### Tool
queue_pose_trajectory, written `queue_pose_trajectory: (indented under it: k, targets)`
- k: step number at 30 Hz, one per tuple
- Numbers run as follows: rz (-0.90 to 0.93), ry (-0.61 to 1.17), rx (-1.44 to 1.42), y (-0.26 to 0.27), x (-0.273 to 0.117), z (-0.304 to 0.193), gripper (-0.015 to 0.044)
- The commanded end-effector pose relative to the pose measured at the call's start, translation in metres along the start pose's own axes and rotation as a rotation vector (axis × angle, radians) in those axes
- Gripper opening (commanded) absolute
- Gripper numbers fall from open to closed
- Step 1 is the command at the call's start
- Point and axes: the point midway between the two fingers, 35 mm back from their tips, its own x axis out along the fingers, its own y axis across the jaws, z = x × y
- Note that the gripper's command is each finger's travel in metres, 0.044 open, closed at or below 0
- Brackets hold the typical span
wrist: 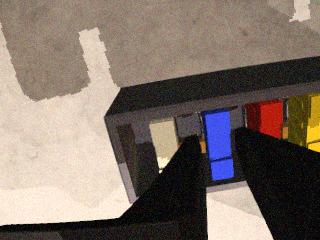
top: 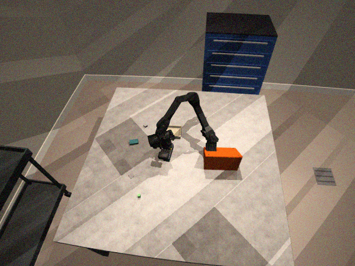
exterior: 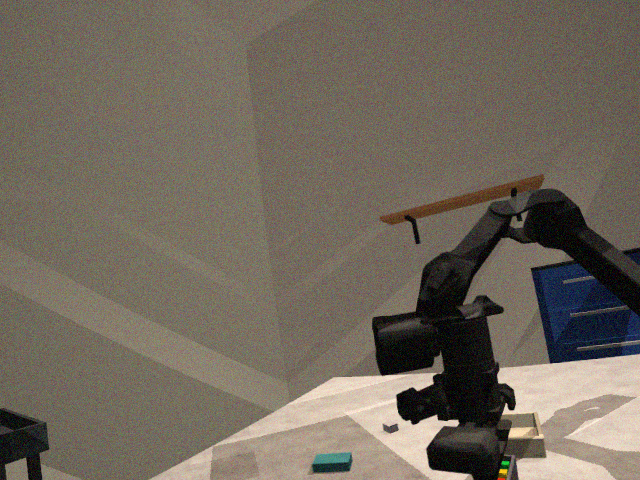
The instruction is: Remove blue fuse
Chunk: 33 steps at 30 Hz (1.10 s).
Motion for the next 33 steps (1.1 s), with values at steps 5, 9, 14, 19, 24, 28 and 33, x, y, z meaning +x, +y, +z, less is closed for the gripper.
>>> queue_pose_trajectory:
  k: [5,9,14,19,24,28,33]
  targets:
    - [0.0,0.0,0.0,0.0,0.0003,-0.0002,0.0047]
    - [0.0,0.0,0.0,0.0,0.0003,-0.0002,0.0021]
    - [0.0,0.0,0.0,0.0,0.0003,-0.0002,0.0]
    - [0.0,0.0,-0.001,0.0001,-0.0014,-0.0001,0.0]
    - [0.0,0.0,-0.001,0.0002,-0.0038,0.0,0.0]
    - [0.0,0.0,-0.001,0.0003,-0.0057,0.0001,0.0]
    - [0.0,0.0,-0.002,0.0003,-0.0082,0.0002,0.0]
